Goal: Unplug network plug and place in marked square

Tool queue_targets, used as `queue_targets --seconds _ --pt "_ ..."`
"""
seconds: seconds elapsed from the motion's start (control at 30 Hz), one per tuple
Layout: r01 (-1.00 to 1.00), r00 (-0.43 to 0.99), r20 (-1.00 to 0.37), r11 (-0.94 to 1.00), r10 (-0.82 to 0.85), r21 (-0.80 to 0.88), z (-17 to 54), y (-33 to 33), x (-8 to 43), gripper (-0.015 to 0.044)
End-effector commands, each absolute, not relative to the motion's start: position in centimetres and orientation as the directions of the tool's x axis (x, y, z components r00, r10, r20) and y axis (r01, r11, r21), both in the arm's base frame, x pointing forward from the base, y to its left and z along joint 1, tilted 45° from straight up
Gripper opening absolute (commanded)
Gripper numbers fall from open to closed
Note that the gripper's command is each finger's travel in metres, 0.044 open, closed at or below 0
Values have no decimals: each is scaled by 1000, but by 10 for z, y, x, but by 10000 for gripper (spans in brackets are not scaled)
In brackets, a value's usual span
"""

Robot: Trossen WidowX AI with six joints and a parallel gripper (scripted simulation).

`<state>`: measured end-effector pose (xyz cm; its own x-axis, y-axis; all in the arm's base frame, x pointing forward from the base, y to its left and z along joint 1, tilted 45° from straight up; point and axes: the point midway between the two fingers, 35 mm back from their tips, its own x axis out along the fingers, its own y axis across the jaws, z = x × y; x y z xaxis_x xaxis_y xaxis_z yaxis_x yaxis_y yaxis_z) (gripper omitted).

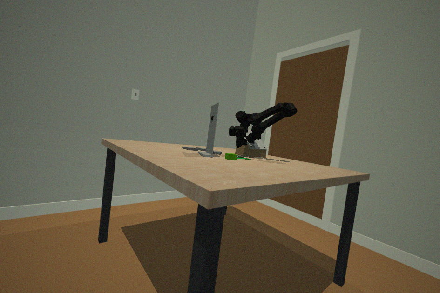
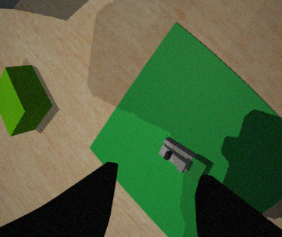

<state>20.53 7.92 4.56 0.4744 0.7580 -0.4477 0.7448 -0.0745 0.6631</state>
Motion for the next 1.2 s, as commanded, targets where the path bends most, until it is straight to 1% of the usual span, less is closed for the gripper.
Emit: queue_targets --seconds 0.0,1.17 --pt "737 477 -443 -70 759 672 49 77 206 156" --pt "734 481 -429 -84 764 674 70 61 201 156"
